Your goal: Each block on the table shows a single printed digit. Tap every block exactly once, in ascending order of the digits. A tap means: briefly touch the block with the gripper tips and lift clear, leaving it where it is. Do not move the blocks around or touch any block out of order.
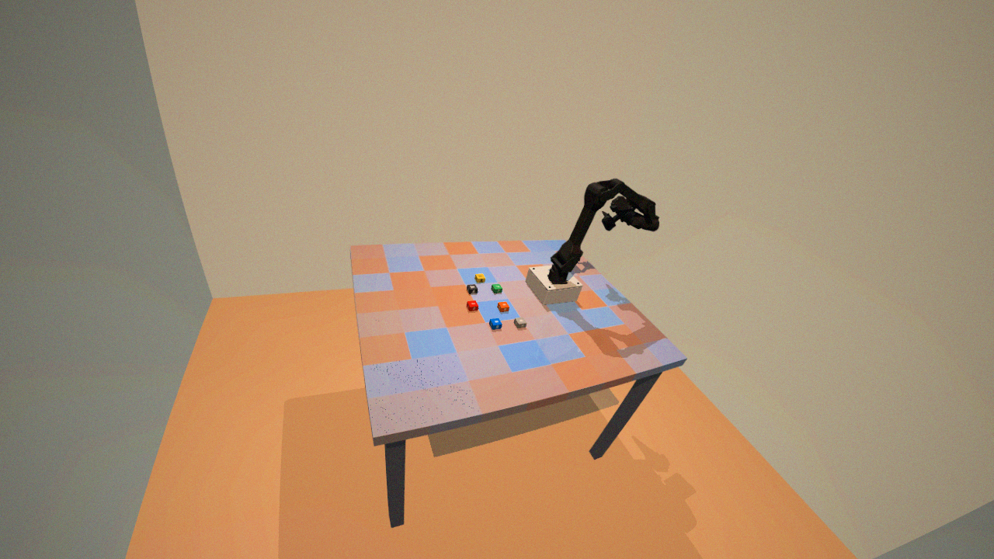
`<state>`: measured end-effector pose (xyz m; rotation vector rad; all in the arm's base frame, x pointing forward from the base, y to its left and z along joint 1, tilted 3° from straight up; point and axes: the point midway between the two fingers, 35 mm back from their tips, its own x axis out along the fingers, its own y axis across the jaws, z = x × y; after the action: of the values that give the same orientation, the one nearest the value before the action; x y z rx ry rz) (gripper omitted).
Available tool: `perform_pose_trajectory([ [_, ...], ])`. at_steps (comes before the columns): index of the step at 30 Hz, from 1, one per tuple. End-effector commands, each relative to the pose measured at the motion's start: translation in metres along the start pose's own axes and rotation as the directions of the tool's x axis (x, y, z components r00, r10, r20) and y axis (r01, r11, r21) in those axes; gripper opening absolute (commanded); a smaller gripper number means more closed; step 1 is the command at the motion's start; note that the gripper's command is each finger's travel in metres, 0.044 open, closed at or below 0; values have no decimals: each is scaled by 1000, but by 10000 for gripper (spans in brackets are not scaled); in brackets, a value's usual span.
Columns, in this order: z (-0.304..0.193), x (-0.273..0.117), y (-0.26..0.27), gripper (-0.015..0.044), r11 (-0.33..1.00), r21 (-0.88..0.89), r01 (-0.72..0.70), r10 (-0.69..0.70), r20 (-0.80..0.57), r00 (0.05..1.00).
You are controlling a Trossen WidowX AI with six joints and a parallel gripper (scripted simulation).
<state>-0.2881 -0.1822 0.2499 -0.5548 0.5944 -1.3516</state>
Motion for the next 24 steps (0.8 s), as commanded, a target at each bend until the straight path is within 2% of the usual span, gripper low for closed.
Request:
perform_pose_trajectory([
  [1,0,1,1,400,1000,5,-4,4,0,1000],
  [3,3,10,7,400,998,44,-44,44,0,999],
  [6,14,50,33,400,971,116,-209,206,40,978],
  [11,41,107,86,400,858,195,-474,466,92,880],
  [17,80,153,157,400,651,238,-721,721,104,685],
  [24,129,176,243,400,387,251,-887,912,35,408],
])
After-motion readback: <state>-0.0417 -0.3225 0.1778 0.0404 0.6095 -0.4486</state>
